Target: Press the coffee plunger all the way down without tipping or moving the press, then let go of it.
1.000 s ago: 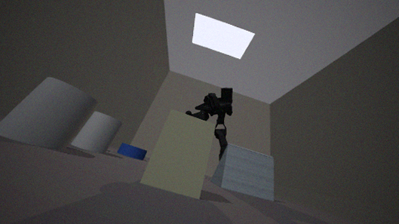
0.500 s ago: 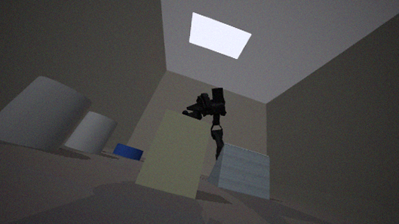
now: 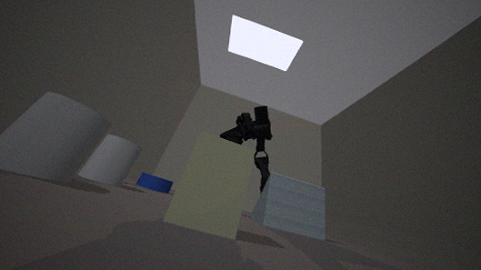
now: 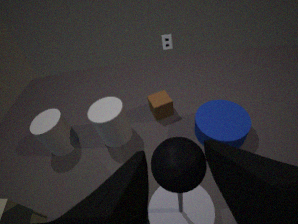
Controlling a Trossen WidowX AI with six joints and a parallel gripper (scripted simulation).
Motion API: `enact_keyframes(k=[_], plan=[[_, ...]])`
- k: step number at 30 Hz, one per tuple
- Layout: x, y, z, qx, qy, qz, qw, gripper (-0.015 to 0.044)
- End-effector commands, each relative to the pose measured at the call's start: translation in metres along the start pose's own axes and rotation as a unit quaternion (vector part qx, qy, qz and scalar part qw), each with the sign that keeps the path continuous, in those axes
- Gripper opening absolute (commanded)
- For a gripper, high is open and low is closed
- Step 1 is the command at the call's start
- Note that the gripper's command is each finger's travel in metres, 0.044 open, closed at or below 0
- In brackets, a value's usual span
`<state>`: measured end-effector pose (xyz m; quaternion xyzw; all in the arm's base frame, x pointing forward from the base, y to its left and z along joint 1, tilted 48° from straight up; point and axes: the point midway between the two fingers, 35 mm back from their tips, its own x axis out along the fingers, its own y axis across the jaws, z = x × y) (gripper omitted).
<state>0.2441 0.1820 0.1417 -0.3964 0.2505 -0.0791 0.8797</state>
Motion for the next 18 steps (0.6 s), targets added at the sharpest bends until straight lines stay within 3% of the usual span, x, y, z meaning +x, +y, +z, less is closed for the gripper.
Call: enact_keyframes(k=[1, 18], plan=[[0.0000, -0.0005, 0.0004, -0.002, -0.001, -0.002, 1.000, 0.0118], [0.0073, 0.0007, -0.0092, -0.001, 0.000, -0.001, 1.000, 0.0118]])
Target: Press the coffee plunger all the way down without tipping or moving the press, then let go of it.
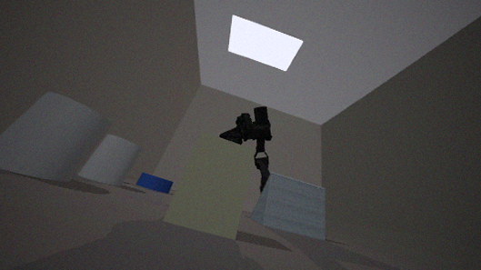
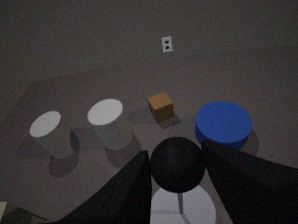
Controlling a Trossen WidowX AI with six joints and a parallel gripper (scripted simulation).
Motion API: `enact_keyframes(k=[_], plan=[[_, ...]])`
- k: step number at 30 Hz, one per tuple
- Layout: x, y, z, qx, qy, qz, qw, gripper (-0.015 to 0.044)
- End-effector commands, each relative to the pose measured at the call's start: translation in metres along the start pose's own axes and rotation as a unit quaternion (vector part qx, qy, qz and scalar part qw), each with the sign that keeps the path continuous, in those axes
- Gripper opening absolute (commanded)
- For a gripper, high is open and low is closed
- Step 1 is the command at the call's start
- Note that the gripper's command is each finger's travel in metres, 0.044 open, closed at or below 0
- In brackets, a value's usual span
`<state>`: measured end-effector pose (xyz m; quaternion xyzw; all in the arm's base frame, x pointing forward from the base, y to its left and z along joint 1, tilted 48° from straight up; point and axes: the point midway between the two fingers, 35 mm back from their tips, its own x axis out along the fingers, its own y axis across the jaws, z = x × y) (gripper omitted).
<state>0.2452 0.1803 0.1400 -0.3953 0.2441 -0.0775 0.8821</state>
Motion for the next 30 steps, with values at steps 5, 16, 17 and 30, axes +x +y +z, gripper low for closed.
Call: enact_keyframes(k=[5, 16, 17, 30], plan=[[0.010, 0.001, -0.014, -0.003, 0.007, 0.000, 1.000, 0.0118], [0.020, 0.002, -0.029, -0.003, 0.008, 0.001, 1.000, 0.0118], [0.021, 0.002, -0.030, -0.003, 0.008, 0.001, 1.000, 0.0118], [0.032, 0.003, -0.048, -0.003, 0.008, 0.002, 1.000, 0.0118]])
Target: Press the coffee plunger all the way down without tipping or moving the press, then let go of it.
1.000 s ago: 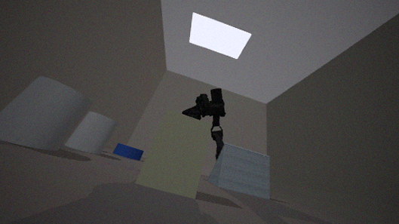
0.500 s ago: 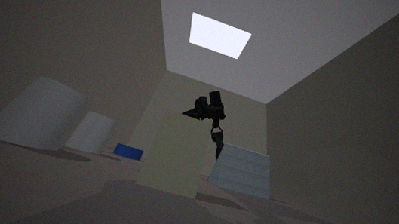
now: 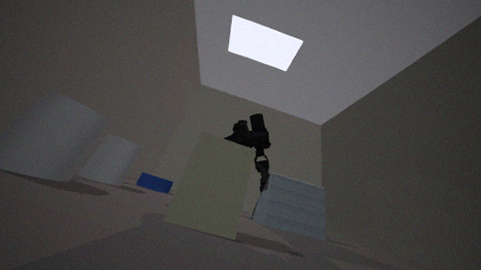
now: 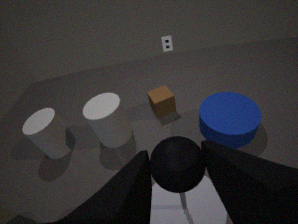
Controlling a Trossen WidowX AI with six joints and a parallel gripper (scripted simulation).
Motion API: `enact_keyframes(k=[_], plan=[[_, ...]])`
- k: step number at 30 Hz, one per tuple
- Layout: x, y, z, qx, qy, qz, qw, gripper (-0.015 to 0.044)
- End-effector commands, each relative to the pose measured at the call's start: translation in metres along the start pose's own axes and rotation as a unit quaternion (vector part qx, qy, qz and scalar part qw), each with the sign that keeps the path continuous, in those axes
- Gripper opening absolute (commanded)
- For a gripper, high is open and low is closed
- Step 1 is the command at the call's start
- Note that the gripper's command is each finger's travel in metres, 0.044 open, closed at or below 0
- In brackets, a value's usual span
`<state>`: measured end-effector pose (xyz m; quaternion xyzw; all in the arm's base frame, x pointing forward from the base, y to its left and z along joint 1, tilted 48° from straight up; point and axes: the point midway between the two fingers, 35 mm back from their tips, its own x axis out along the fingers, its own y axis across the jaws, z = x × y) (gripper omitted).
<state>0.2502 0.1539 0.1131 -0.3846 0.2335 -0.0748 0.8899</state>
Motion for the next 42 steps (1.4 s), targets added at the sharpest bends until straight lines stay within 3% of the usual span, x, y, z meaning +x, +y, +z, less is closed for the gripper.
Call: enact_keyframes(k=[1, 18, 42], plan=[[0.010, 0.001, -0.020, -0.016, 0.019, 0.000, 1.000, 0.0118], [0.025, -0.001, -0.041, -0.017, 0.016, -0.002, 1.000, 0.0118], [0.029, 0.001, -0.037, -0.017, 0.016, -0.002, 1.000, 0.0118]])
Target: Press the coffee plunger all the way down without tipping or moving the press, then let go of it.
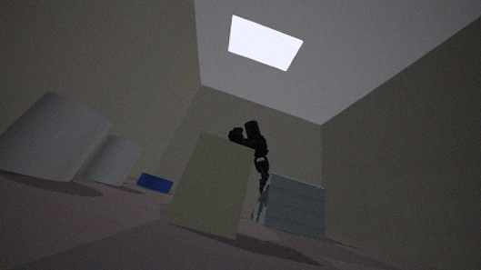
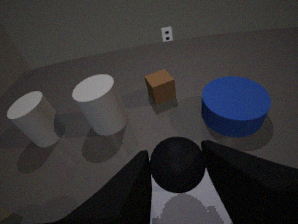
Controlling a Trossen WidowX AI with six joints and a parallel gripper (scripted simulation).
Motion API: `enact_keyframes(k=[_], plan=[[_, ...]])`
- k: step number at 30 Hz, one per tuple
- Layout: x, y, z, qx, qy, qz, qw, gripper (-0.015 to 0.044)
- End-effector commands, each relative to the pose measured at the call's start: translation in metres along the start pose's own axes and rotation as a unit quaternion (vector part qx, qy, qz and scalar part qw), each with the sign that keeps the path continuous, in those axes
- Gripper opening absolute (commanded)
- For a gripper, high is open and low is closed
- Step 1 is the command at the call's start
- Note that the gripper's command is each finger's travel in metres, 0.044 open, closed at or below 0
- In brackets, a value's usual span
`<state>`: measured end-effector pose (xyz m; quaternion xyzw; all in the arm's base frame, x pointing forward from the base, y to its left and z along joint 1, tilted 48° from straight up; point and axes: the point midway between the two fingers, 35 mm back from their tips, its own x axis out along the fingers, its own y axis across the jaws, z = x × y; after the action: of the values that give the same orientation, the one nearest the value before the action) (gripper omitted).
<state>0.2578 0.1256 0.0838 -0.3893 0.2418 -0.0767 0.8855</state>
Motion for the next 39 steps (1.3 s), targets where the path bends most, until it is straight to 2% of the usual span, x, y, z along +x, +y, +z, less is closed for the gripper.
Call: enact_keyframes(k=[1, 27, 39], plan=[[0.0029, -0.0001, -0.0050, -0.011, 0.007, -0.002, 1.000, 0.0118], [0.0016, 0.0014, -0.0014, -0.005, 0.002, -0.001, 1.000, 0.0118], [0.0016, 0.0014, -0.0014, -0.005, 0.002, -0.001, 1.000, 0.0433]])
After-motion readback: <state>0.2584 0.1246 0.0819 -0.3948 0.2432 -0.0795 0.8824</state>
